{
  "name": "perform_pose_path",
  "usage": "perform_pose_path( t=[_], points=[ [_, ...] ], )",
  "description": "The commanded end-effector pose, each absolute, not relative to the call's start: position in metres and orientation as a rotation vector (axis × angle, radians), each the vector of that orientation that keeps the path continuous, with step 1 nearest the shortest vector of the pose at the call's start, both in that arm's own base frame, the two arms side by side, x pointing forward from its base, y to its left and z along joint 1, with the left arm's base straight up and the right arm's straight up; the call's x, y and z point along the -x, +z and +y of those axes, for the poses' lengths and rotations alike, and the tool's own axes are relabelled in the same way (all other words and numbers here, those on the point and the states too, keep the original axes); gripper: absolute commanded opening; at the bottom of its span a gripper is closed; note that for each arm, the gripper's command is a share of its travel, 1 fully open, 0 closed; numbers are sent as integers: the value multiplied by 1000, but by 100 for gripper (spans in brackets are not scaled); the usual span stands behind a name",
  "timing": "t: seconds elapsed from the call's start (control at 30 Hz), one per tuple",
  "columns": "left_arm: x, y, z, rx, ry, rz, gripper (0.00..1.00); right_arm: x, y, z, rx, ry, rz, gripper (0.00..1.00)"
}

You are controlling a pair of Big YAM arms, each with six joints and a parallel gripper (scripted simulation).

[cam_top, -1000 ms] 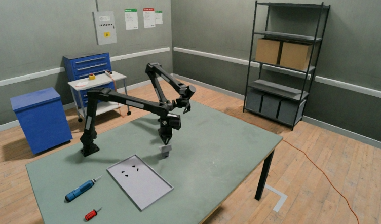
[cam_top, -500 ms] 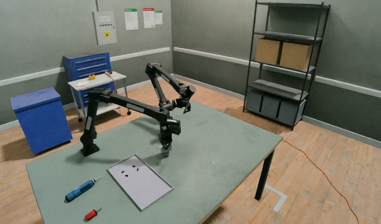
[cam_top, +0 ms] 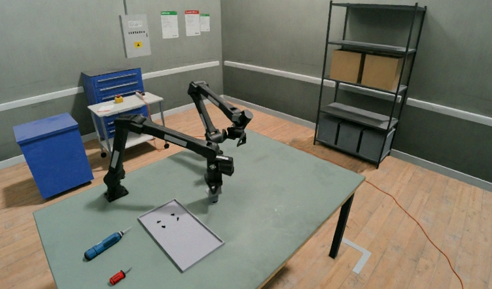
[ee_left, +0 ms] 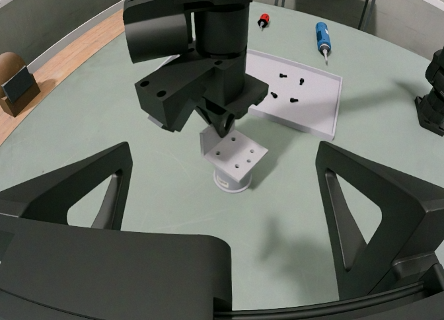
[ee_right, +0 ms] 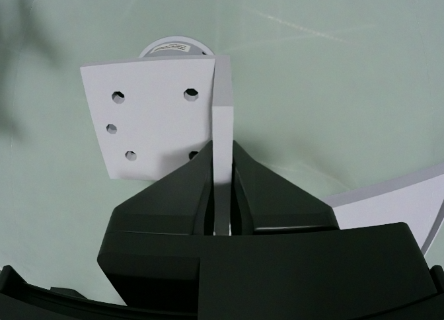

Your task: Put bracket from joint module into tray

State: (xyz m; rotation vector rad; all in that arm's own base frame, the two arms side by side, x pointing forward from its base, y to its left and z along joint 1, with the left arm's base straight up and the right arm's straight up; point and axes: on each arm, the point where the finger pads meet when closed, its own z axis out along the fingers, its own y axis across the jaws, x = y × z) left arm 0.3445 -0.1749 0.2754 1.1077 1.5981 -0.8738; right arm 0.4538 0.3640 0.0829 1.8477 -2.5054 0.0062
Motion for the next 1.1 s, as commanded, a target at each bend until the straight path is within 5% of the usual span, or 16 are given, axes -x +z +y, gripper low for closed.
perform_pose_path(
  t=[0.0, 1.07],
  points=[
    [-353, 301, -175, -1128, -826, 1527, 100, -472, 105, 376, -1880, -2, -2560, 0],
    [-361, 311, -193, -1122, -849, 1550, 100, -484, 139, 343, -2007, 5, -2477, 0]
  ],
)
